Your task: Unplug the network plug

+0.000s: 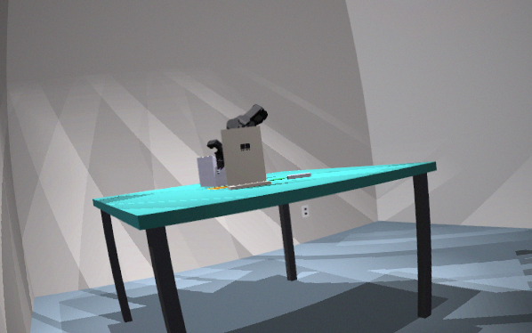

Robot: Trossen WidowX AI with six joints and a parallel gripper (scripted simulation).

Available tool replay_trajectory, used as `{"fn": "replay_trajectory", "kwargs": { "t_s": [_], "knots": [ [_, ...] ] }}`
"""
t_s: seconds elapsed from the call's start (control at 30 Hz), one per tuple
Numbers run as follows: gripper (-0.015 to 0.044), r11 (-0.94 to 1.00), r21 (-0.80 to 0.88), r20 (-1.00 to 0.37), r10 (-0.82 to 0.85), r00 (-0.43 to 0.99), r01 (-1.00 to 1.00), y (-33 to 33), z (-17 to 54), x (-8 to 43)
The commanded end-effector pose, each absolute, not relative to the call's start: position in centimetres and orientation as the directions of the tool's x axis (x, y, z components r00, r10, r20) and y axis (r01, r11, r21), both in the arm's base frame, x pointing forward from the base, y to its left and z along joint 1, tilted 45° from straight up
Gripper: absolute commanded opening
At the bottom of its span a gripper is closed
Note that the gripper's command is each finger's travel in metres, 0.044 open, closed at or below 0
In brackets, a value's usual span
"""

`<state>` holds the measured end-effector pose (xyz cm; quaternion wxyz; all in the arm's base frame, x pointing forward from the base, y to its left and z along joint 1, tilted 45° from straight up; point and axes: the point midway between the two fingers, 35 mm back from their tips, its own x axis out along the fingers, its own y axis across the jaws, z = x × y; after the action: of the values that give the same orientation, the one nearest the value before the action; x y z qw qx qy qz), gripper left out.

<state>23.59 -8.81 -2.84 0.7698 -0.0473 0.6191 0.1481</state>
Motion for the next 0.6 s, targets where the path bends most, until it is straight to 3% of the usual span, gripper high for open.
{"fn": "replay_trajectory", "kwargs": {
  "t_s": [0.0, 0.57],
  "knots": [
    [0.0000, 0.952, 0.141, -0.971, 0.186, 0.147, -0.272, -8.7, -2.8, 23.2],
    [0.0000, 0.952, 0.142, -0.971, 0.187, 0.147, -0.273, -7.0, -4.7, 23.3]
  ]
}}
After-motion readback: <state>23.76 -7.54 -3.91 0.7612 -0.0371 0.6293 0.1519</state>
